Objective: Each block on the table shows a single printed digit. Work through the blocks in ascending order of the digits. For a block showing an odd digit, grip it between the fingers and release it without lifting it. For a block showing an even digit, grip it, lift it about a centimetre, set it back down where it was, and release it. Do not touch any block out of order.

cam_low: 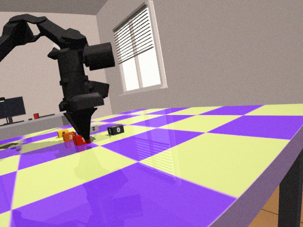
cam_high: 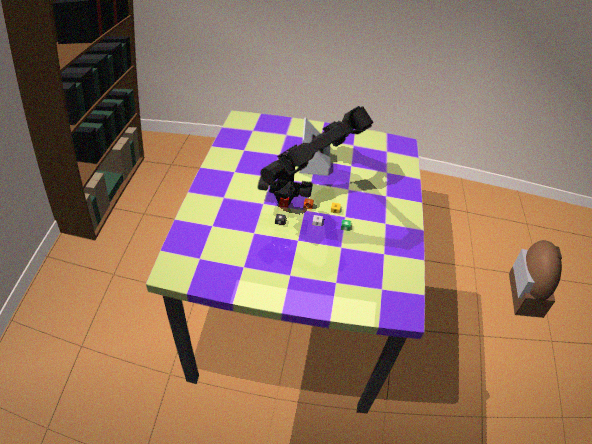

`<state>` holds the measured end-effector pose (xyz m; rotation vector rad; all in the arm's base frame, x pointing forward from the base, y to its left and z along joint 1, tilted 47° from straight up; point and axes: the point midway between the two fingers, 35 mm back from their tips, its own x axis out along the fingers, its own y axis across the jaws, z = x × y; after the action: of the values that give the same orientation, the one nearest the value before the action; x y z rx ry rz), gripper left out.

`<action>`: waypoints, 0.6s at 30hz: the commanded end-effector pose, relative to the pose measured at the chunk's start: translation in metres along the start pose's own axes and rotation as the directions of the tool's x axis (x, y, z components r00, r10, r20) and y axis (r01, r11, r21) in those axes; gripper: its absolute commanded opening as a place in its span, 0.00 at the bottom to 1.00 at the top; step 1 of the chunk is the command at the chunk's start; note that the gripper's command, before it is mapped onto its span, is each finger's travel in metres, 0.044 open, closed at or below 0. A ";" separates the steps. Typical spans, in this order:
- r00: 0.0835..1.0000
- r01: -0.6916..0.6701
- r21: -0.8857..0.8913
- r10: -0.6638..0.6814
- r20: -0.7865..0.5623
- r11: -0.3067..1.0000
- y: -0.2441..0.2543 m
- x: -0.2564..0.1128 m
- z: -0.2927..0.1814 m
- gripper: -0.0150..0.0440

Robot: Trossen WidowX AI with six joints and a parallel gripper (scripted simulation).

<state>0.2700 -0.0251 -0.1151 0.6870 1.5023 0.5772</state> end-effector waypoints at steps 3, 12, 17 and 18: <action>1.000 -0.002 0.002 0.002 0.002 1.000 0.000 0.000 0.000 0.46; 1.000 -0.002 0.002 0.002 0.002 1.000 0.000 0.000 0.000 0.59; 1.000 -0.002 0.002 0.002 0.002 1.000 0.000 0.000 0.000 0.81; 1.000 -0.002 0.002 0.002 0.002 1.000 0.000 0.000 0.000 0.86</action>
<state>0.2700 -0.0250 -0.1151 0.6875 1.5022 0.5772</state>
